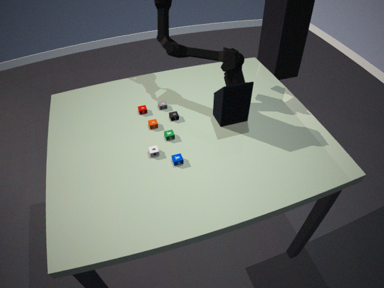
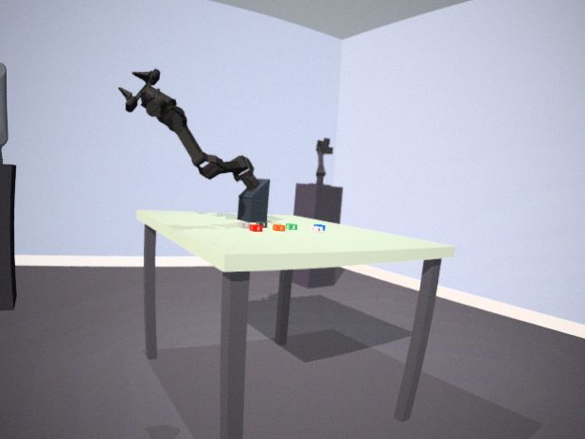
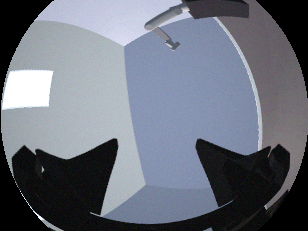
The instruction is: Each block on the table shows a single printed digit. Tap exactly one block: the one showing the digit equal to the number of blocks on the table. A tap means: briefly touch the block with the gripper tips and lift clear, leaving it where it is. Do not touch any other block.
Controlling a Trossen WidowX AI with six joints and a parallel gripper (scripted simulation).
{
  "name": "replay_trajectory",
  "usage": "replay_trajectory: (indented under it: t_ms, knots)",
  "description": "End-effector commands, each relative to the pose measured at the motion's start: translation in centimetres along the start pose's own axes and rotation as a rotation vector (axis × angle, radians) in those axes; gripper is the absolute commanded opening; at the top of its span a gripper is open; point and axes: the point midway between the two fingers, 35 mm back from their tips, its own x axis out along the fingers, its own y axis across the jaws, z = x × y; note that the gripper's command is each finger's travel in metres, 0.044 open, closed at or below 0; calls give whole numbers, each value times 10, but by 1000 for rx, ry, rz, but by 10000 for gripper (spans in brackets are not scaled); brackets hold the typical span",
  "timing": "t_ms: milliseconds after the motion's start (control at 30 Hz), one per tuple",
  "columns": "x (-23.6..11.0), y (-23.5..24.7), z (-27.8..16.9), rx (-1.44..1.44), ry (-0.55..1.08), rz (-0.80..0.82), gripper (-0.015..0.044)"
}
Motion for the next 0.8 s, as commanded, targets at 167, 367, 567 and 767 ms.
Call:
replay_trajectory:
  t_ms: [167,367,567,767]
  knots:
    - [17,136,86,143,-42,488,400]
    - [-14,233,111,198,59,825,400]
    - [-78,318,107,213,270,1144,400]
    - [-163,373,78,180,577,1403,400]
